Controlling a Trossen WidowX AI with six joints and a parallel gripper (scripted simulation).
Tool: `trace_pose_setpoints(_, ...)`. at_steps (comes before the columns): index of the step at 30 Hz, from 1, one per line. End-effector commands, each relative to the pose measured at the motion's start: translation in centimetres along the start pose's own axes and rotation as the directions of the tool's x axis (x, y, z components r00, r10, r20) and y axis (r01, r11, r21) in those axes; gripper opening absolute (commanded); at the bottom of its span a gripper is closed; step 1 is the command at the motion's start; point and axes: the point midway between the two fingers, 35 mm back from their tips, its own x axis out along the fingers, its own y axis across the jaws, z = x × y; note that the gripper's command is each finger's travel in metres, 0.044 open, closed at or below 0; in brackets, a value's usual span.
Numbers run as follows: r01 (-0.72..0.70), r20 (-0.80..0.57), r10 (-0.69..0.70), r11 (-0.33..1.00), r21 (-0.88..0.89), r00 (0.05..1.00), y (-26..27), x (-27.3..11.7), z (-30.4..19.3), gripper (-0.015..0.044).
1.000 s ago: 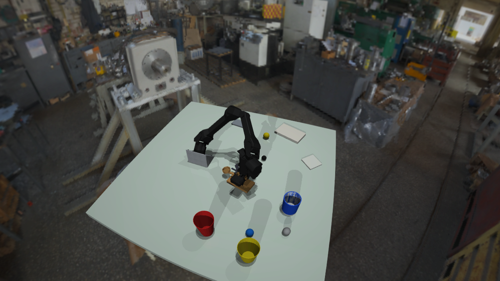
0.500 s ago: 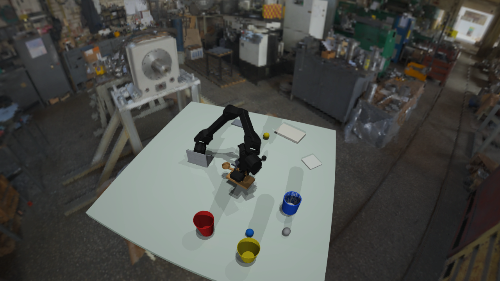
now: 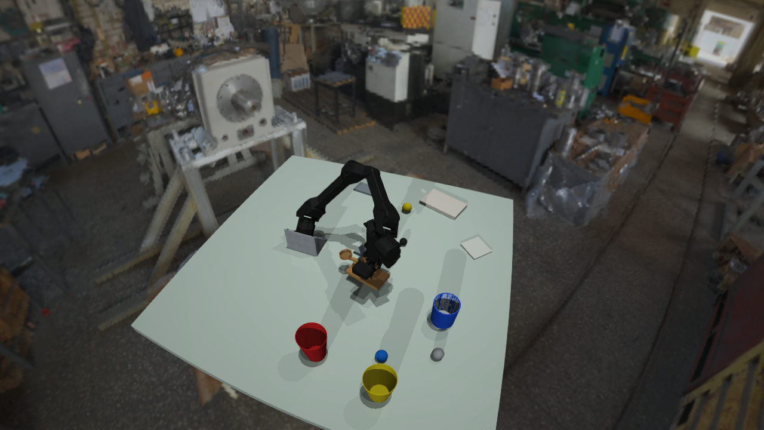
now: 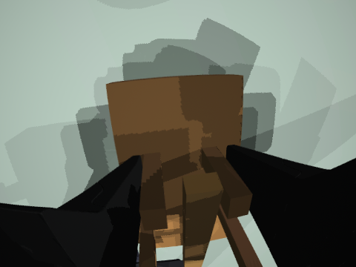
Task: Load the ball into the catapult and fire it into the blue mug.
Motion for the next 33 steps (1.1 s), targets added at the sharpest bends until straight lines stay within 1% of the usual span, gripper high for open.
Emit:
trace_pose_setpoints(1, -0.003, 0.004, 0.003, 1.000, 0.008, 1.000, 0.0, 0.5, 0.0, 0.0000)
trace_pose_setpoints(18, -0.006, 0.003, 0.006, 1.000, 0.009, 1.000, 0.1, 3.3, -0.1, 0.0000)
trace_pose_setpoints(24, -0.001, -0.001, 0.001, 1.000, 0.001, 1.000, 0.1, 2.9, 0.0, 0.0000)
trace_pose_setpoints(33, -0.001, -0.001, 0.001, 1.000, 0.001, 1.000, 0.1, 2.9, 0.0, 0.0236)
